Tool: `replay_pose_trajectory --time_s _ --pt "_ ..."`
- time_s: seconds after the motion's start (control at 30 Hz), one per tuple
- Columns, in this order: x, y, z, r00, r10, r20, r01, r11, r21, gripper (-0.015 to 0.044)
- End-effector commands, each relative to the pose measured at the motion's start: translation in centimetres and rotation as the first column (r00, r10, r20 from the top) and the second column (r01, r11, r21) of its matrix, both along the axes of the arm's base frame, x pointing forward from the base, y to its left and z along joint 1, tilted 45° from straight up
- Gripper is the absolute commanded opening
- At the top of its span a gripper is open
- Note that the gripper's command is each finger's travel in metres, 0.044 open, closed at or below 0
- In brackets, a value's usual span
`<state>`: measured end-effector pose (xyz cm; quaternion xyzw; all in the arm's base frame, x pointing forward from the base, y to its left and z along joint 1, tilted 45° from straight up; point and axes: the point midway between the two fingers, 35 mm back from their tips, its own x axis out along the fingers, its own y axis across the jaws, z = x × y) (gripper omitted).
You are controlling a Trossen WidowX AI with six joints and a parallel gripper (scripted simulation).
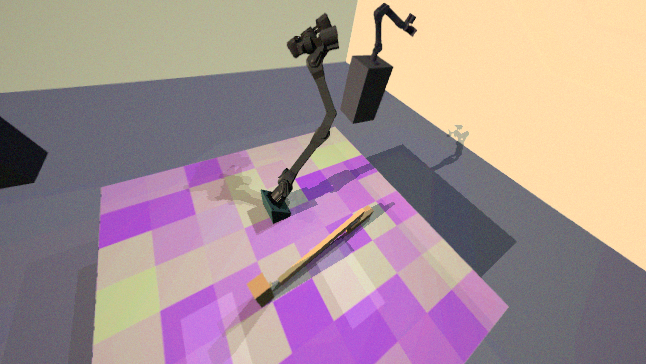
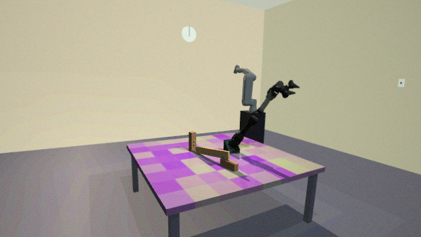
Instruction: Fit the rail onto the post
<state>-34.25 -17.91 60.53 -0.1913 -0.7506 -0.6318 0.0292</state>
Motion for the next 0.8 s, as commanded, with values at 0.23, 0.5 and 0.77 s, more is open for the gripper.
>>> replay_pose_trajectory --time_s 0.23,0.5,0.77 --pt "2.1 -4.7 -1.2 0.992 0.118 0.051 -0.123 0.987 0.103 0.0440" --pt "4.6 -13.9 -5.4 0.947 0.262 0.185 -0.320 0.803 0.502 0.0440" --pt "11.3 -22.7 -9.8 0.856 0.444 0.265 -0.467 0.442 0.766 0.0440"
